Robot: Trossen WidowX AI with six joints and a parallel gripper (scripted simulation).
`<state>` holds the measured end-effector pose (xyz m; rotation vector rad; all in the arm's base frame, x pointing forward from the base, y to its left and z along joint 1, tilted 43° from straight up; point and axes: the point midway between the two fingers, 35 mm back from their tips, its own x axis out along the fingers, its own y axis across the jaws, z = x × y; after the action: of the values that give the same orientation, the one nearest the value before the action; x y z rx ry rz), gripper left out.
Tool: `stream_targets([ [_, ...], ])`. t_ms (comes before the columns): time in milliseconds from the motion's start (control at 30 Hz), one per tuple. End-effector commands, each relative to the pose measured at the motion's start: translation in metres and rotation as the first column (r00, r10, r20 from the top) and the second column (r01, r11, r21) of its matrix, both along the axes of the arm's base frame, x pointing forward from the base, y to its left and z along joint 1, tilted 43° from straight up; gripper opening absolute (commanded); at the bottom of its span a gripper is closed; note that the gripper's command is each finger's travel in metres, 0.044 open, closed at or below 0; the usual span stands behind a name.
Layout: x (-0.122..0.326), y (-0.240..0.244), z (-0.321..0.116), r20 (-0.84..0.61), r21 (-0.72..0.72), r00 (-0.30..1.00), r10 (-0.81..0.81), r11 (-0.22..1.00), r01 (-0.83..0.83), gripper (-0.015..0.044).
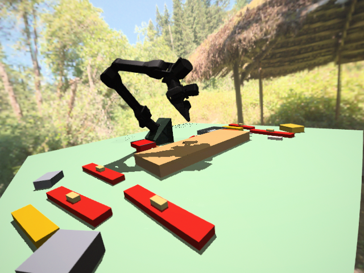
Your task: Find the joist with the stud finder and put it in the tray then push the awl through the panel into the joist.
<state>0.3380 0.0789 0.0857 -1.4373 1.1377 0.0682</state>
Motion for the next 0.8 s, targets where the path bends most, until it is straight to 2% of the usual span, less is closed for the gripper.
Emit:
stream_targets([
  [0, -0.036, -0.063, 0.018, 0.009, 0.096, 0.95, -0.312, 0.946, 0.309, 0.044],
  [133, -0.069, -0.102, 0.032, 0.018, 0.152, 0.849, -0.528, 0.841, 0.519, 0.044],
  [333, -0.124, -0.144, 0.052, 0.031, 0.213, 0.621, -0.783, 0.613, 0.761, 0.044],
  [767, -0.127, -0.146, 0.054, 0.031, 0.214, 0.613, -0.79, 0.604, 0.768, 0.044],
])
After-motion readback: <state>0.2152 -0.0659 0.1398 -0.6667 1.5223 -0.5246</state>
